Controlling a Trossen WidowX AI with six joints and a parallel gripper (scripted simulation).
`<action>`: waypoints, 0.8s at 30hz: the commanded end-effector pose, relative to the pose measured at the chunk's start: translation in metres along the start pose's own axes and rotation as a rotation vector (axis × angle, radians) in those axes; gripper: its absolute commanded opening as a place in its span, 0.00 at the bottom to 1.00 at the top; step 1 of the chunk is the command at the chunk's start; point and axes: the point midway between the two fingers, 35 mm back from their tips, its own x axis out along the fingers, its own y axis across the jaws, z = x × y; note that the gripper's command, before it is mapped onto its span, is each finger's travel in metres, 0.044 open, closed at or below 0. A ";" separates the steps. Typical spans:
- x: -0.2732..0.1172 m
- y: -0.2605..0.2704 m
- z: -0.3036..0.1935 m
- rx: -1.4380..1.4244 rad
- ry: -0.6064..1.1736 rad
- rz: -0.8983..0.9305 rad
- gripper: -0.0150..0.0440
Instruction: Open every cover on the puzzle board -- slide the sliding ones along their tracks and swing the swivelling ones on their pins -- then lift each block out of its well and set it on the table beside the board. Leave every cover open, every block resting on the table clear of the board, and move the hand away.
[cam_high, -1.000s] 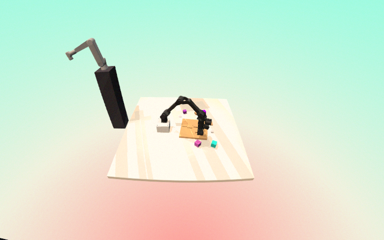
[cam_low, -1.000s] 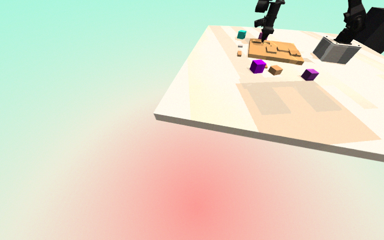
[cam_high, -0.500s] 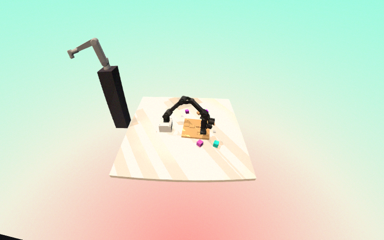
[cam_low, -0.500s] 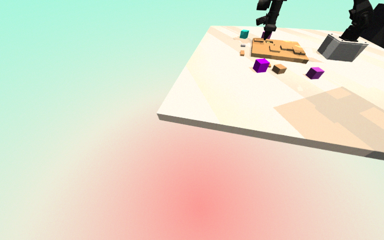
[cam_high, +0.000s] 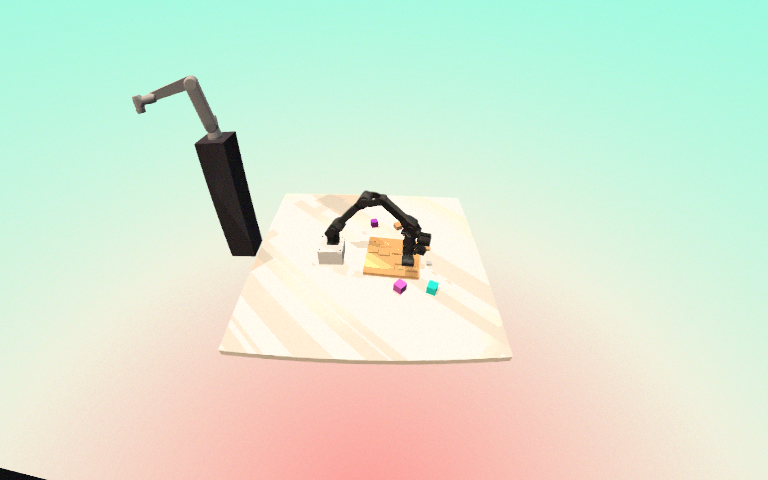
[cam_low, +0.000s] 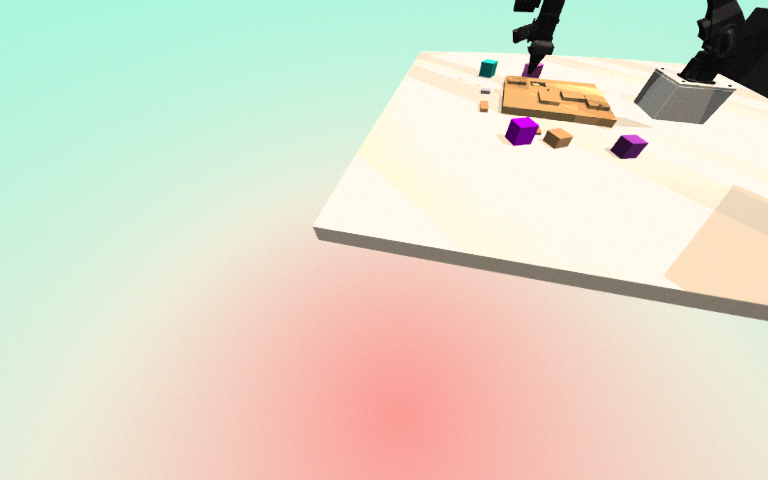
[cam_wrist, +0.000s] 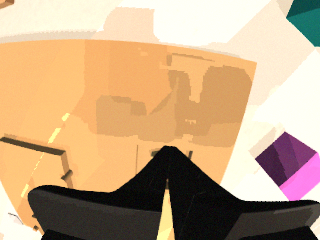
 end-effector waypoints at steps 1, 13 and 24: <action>-0.006 0.000 0.002 0.006 -0.005 0.000 0.25; -0.021 0.000 0.004 0.006 -0.006 0.000 0.25; -0.025 0.045 -0.019 0.362 0.000 0.003 0.25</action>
